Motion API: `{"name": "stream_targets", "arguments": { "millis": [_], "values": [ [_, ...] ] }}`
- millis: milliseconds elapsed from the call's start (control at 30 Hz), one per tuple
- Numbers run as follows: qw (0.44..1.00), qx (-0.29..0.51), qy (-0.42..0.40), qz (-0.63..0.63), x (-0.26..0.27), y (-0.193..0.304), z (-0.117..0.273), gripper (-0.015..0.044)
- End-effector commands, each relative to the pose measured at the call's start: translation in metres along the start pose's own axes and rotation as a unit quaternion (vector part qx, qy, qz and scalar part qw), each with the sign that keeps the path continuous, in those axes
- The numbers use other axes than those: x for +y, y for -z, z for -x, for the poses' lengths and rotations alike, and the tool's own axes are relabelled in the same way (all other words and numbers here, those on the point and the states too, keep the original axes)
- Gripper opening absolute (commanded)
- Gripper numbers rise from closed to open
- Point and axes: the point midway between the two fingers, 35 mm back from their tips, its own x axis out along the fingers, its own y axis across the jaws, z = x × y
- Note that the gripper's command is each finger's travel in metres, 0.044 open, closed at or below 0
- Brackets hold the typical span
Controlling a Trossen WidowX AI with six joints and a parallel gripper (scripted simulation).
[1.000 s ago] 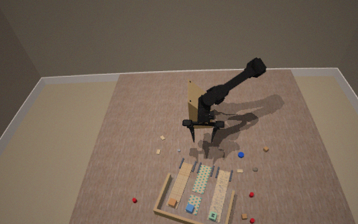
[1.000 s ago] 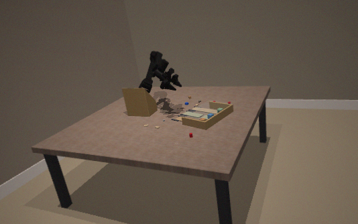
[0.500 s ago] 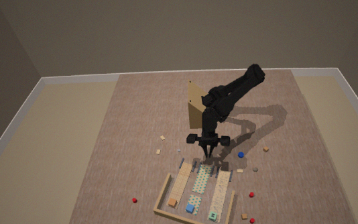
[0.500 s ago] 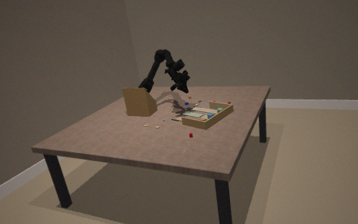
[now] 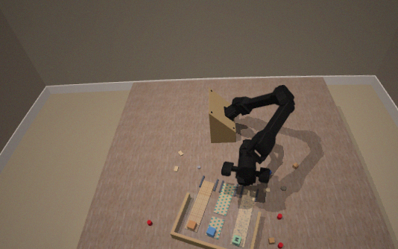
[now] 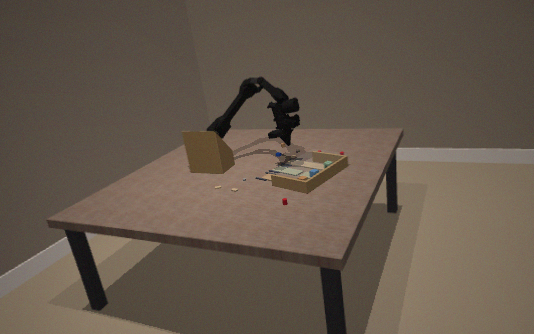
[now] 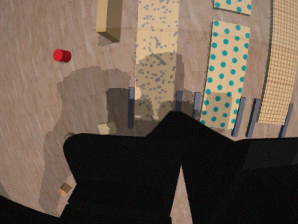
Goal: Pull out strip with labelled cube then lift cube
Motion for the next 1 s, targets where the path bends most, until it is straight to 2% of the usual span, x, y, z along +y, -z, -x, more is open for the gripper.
{"name": "stream_targets", "arguments": {
  "millis": [0, 333, 967],
  "values": [
    [0.996, 0.089, 0.024, -0.011, 0.026, 0.010, -0.024, 0.0000],
    [0.996, 0.089, 0.024, -0.011, 0.026, 0.011, -0.027, 0.0000],
    [0.996, 0.089, 0.024, -0.011, 0.024, 0.013, -0.058, 0.0000]
  ]
}}
